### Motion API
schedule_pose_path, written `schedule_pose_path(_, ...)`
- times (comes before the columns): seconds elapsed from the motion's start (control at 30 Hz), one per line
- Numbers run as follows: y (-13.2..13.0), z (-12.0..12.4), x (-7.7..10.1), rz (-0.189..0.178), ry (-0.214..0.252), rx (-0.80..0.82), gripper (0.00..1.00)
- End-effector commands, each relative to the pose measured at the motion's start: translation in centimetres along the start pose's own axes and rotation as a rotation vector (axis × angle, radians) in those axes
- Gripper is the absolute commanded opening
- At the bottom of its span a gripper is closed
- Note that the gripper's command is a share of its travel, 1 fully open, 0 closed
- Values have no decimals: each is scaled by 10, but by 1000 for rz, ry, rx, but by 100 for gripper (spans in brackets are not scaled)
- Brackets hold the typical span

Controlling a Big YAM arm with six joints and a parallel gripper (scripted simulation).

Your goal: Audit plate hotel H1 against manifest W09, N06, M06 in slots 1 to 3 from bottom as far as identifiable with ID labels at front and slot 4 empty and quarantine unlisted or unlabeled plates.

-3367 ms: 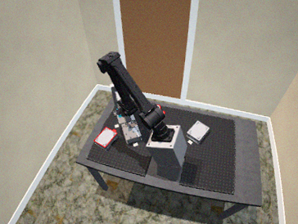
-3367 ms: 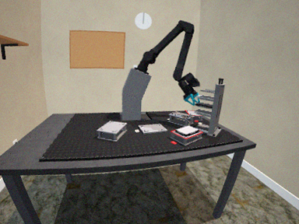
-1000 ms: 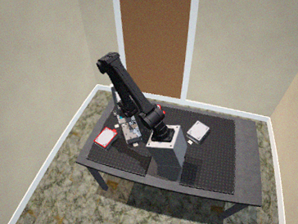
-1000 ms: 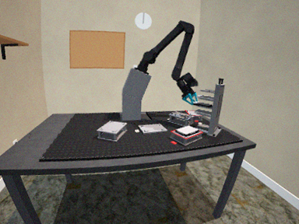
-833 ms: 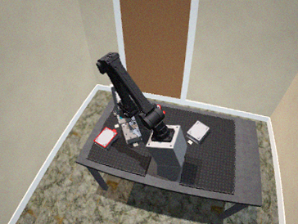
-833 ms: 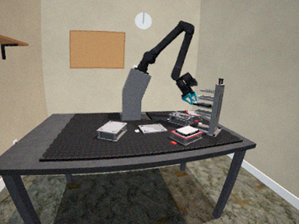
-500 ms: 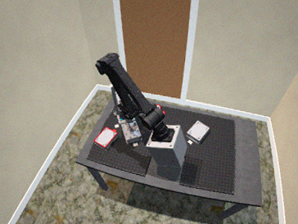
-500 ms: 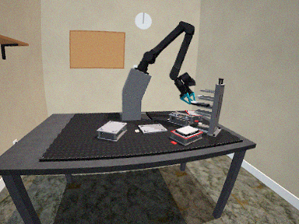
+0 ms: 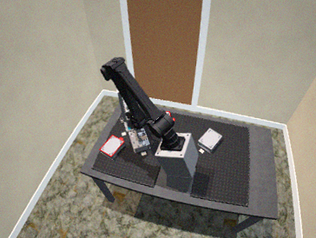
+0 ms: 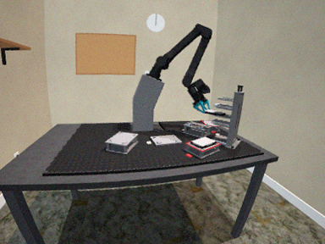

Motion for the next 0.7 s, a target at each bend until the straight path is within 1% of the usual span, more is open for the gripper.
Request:
schedule_pose_path(0.0,1,6,9,-9,-6,-6,86)
schedule_pose_path(0.1,-1,5,10,-6,-9,-2,86)
schedule_pose_path(0.13,1,9,11,-8,-3,-1,86)
schedule_pose_path(0.57,1,21,25,-6,0,-6,86)
schedule_pose_path(0.63,1,21,25,-6,0,-6,86)
schedule_pose_path(0.67,-2,19,25,-1,-8,-7,86)
Point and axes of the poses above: the point where the finger pads meet when closed, its own x axis back along the fingers, its own y axis across the jaws, z = x × y, the point moved 5 cm from there along x, back along the fingers, and after that the axes turned 4 degrees about x, right-handed, at the moved point
